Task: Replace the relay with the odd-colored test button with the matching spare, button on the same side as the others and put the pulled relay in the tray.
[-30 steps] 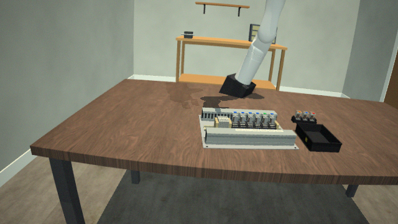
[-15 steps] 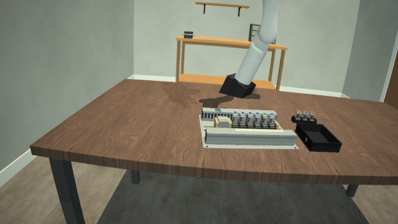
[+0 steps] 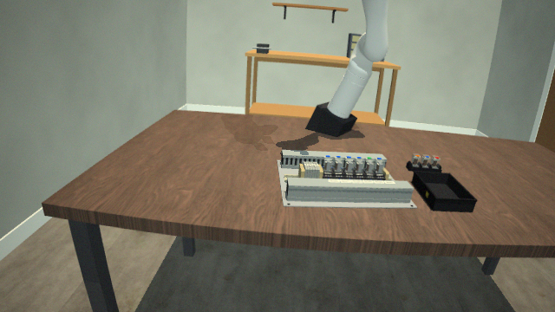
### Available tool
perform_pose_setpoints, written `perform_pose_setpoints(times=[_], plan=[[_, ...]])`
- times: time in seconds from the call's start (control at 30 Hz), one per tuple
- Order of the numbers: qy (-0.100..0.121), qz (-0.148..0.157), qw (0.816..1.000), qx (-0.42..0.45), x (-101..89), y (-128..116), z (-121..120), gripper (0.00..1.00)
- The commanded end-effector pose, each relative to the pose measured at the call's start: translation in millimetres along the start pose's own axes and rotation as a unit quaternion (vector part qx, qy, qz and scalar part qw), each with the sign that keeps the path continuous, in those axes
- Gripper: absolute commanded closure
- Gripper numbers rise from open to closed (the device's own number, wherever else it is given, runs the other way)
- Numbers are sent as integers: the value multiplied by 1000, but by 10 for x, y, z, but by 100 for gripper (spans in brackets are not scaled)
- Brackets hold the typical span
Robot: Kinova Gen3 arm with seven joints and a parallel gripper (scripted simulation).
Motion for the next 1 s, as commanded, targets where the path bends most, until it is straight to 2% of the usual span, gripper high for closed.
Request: perform_pose_setpoints(times=[0.0, 0.1, 0.13, 0.6, 0.67, 0.7, 0.97], plan=[[19, 18, 999, -28, 100, 82, 154, 0], [25, 18, 999, -33, 105, 87, 163, 0], [19, 3, 1000, -21, 22, 32, 65, 0], [103, 14, 991, -86, 145, 122, 236, 0], [103, 14, 991, -86, 145, 122, 236, 0], [29, -10, 996, -81, 125, 101, 166, 0], [86, 5, 991, -98, 125, 111, 201, 0]])
Point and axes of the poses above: the point where the finger pads meet when closed, its own x axis out along the fingers, its own z axis across the jaws, y = z × x, the point moved 3 cm from there along -x, back along the fingers
